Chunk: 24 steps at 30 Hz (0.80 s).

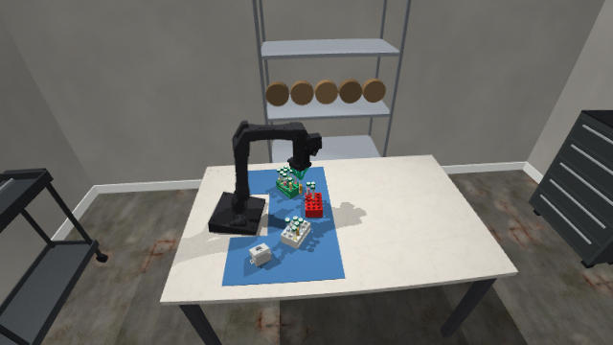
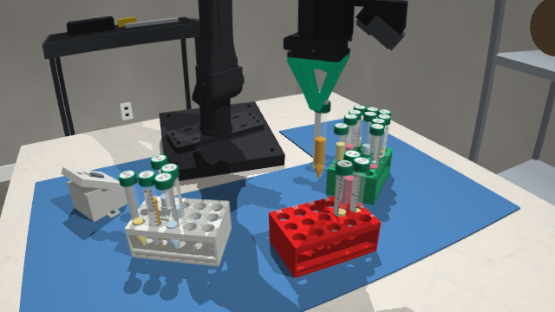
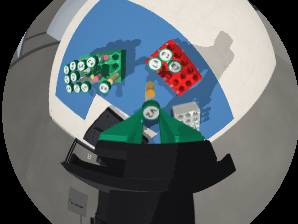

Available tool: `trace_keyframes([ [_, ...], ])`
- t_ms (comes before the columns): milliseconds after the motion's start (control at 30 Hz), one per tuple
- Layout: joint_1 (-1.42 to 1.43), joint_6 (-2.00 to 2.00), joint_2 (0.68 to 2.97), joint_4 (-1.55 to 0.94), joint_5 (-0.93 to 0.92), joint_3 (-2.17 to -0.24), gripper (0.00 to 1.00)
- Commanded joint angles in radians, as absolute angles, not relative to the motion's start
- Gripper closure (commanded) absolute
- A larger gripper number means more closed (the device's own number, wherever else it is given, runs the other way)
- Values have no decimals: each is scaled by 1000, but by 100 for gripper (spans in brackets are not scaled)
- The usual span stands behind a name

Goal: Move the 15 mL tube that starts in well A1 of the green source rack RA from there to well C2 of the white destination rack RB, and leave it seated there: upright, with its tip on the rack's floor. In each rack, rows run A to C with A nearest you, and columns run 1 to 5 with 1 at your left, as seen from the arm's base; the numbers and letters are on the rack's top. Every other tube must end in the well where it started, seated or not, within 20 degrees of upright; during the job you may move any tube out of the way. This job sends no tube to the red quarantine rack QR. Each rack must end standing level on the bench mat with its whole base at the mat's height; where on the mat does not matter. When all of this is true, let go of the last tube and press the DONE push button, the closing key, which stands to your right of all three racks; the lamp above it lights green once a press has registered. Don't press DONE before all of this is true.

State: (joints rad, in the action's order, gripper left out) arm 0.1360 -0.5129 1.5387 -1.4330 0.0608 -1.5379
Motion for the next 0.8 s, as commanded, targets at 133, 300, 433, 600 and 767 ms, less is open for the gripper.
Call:
trace_keyframes([
  [133,130,-520,1555,-1437,59,-1583,100],
  [300,122,-527,1586,-1442,57,-1620,100],
  [433,116,-533,1611,-1447,57,-1651,100],
  [600,112,-537,1630,-1451,56,-1674,100],
  [767,106,-543,1656,-1457,55,-1707,100],
])
